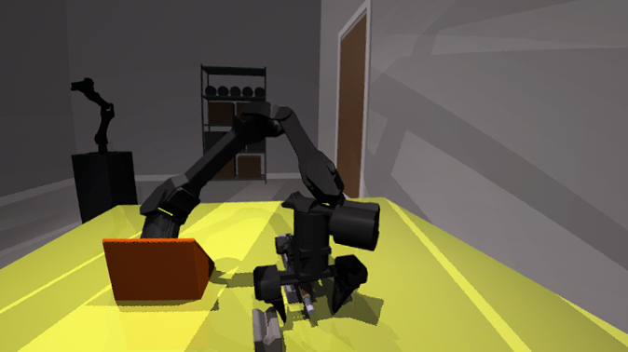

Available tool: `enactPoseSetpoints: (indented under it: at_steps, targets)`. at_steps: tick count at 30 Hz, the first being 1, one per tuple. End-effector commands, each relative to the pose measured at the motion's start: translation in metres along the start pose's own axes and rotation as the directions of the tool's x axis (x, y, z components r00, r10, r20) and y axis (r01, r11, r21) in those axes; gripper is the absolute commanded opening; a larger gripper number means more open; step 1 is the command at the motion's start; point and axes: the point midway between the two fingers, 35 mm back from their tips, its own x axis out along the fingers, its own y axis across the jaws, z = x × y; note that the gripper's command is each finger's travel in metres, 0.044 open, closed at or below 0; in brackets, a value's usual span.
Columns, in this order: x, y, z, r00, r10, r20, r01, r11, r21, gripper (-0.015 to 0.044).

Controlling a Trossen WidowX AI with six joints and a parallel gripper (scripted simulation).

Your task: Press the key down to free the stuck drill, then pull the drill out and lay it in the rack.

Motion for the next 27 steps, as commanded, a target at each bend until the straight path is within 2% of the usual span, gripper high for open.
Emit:
enactPoseSetpoints:
  at_steps: [1, 17, 27]
  targets:
    - [0.0015, 0.0015, 0.0024, 1.000, 0.000, 0.006, 0.000, 1.000, 0.007, 0.0440]
    - [0.0034, 0.0031, 0.0055, 1.000, 0.000, 0.006, 0.000, 1.000, 0.008, 0.0440]
    - [0.0020, 0.0014, 0.0036, 1.000, 0.000, 0.000, 0.000, 1.000, 0.000, 0.0177]
